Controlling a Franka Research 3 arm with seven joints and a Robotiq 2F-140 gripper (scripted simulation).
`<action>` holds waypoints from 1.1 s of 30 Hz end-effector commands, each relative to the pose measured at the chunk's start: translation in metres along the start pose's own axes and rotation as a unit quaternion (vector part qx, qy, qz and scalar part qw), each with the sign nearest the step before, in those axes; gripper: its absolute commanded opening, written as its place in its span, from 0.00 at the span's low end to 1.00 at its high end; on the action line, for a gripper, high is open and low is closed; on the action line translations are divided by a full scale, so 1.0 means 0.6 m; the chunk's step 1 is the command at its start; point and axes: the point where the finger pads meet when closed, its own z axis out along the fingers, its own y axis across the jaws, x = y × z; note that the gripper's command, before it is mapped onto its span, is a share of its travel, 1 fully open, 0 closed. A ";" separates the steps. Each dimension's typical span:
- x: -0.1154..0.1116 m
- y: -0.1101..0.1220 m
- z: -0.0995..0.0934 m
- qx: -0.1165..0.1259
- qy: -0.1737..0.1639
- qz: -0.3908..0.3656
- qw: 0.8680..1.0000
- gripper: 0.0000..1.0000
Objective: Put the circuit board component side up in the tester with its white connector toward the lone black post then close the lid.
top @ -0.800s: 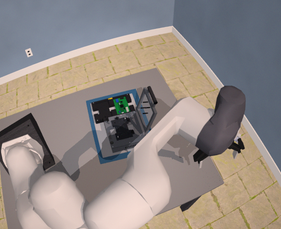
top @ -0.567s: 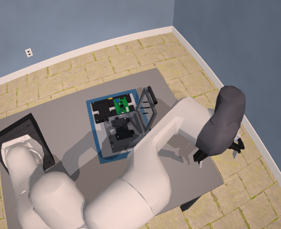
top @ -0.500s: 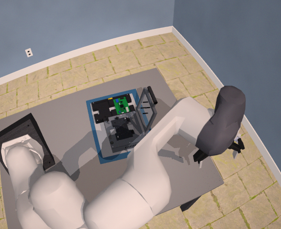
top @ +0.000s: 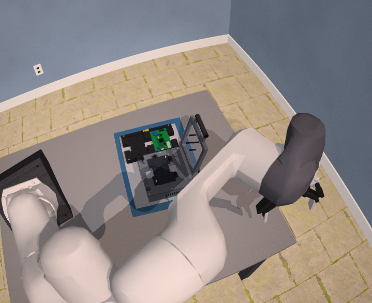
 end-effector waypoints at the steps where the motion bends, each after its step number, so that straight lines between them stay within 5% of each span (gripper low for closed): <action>1: 0.000 0.002 -0.013 0.000 0.000 -0.001 1.000 1.00; 10: -0.001 0.011 -0.068 0.000 0.000 -0.001 1.000 1.00; 24: -0.005 0.034 -0.199 0.000 0.000 -0.001 1.000 1.00; 33: -0.006 0.041 -0.234 0.000 0.000 -0.001 1.000 1.00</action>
